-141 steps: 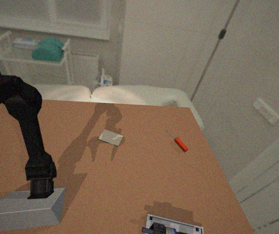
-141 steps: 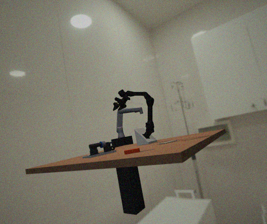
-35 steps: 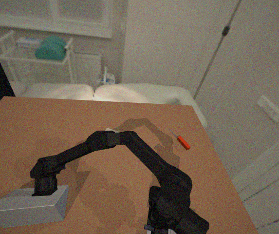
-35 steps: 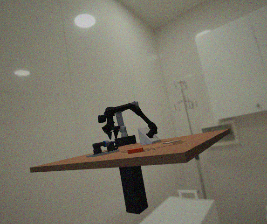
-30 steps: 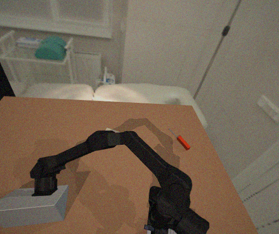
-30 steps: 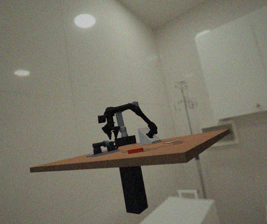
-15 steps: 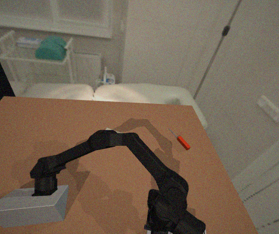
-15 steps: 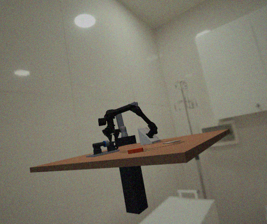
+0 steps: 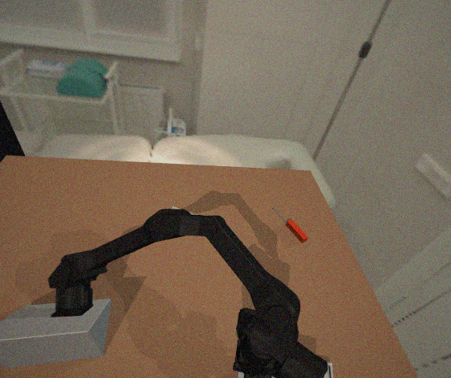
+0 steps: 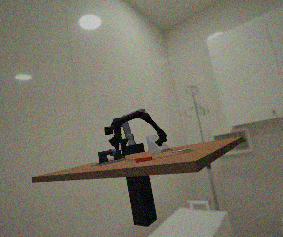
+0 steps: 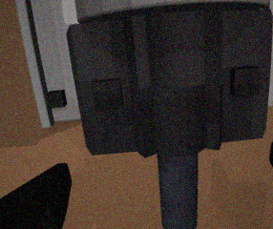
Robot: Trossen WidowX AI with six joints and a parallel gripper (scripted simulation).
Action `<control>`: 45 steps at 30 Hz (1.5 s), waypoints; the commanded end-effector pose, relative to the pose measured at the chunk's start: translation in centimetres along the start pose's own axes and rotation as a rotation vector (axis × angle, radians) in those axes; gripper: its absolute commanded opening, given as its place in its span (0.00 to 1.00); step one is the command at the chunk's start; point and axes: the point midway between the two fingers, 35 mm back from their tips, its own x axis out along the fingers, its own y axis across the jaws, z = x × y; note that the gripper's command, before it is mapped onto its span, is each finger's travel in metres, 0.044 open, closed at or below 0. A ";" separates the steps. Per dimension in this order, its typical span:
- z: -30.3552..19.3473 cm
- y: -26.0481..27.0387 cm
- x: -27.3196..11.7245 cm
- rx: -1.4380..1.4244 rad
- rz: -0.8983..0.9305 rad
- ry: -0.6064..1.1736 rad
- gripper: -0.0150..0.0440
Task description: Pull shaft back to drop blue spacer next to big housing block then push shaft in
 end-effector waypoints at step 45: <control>-0.1 0.1 1.9 0.007 0.004 0.000 1.00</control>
